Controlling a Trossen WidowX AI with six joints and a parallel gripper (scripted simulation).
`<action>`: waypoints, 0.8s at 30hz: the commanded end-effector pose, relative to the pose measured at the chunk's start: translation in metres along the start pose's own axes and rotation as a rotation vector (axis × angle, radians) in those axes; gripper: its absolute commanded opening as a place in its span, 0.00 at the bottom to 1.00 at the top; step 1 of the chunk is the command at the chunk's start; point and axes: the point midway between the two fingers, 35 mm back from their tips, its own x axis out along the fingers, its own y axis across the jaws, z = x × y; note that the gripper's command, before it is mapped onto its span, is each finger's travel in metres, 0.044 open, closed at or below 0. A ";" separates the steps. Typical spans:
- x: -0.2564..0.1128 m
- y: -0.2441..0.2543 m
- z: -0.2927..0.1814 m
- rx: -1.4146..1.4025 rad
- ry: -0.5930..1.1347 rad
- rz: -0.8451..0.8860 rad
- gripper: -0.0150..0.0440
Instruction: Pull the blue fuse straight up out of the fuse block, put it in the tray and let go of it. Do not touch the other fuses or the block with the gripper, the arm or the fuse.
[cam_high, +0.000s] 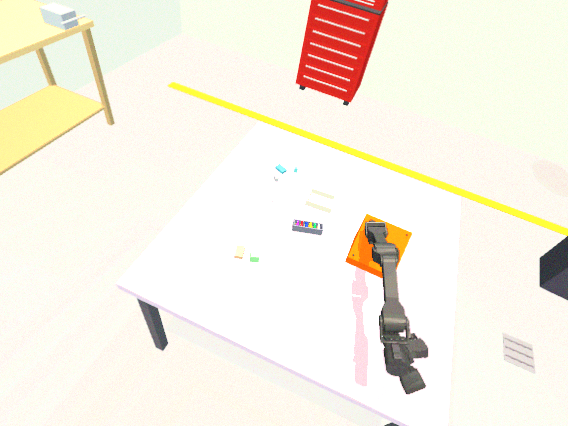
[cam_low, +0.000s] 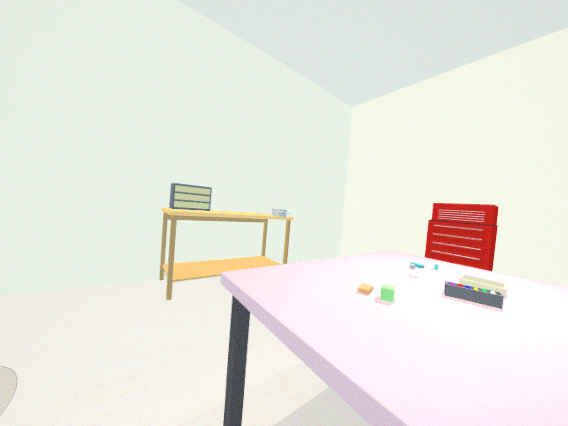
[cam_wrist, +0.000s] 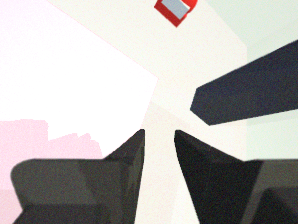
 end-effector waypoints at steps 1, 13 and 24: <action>0.000 0.001 -0.003 0.011 0.004 0.003 0.40; -0.038 0.112 -0.168 0.786 0.322 0.072 0.38; -0.128 0.245 -0.270 1.533 0.630 -0.043 0.38</action>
